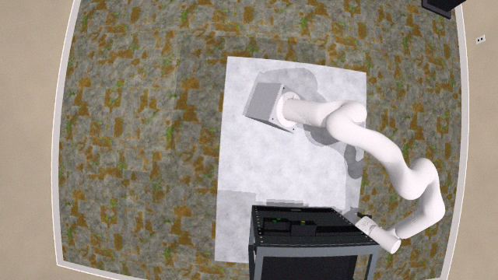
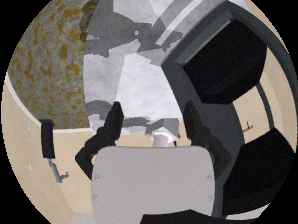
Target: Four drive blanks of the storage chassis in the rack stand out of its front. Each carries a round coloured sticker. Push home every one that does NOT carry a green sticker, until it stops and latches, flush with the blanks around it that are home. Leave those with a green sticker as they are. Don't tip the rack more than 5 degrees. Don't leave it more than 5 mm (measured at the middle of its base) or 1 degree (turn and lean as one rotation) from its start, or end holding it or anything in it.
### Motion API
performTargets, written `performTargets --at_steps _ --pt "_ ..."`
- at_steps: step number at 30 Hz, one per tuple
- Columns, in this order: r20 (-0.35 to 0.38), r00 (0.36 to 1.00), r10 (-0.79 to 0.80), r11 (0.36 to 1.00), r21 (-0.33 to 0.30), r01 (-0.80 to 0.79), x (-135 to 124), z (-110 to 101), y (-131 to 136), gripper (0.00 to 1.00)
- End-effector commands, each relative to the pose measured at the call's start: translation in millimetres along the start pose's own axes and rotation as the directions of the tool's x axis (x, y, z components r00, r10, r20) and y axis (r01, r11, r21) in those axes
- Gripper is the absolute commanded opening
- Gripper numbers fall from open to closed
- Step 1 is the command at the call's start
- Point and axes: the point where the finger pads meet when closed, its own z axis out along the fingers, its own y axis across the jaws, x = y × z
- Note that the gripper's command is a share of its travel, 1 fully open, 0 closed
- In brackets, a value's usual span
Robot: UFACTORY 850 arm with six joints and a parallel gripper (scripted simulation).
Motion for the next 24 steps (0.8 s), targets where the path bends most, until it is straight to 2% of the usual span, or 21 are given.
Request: performTargets --at_steps 1,4,16,18,20,24 --pt "-0.015 1.000 0.000 1.000 -0.001 0.000 -24 4 -14 1.00" --pt "-0.016 1.000 0.000 1.000 -0.001 -0.001 -49 11 -29 1.00" --pt "-0.016 1.000 0.000 1.000 -0.001 0.000 -112 27 -66 1.00" --pt "-0.016 1.000 0.000 1.000 -0.001 0.000 -112 27 -66 1.00" --pt "-0.016 1.000 0.000 1.000 -0.001 0.000 -133 33 -79 1.00" --pt "-0.016 1.000 0.000 1.000 -0.001 0.000 -152 38 -91 1.00"
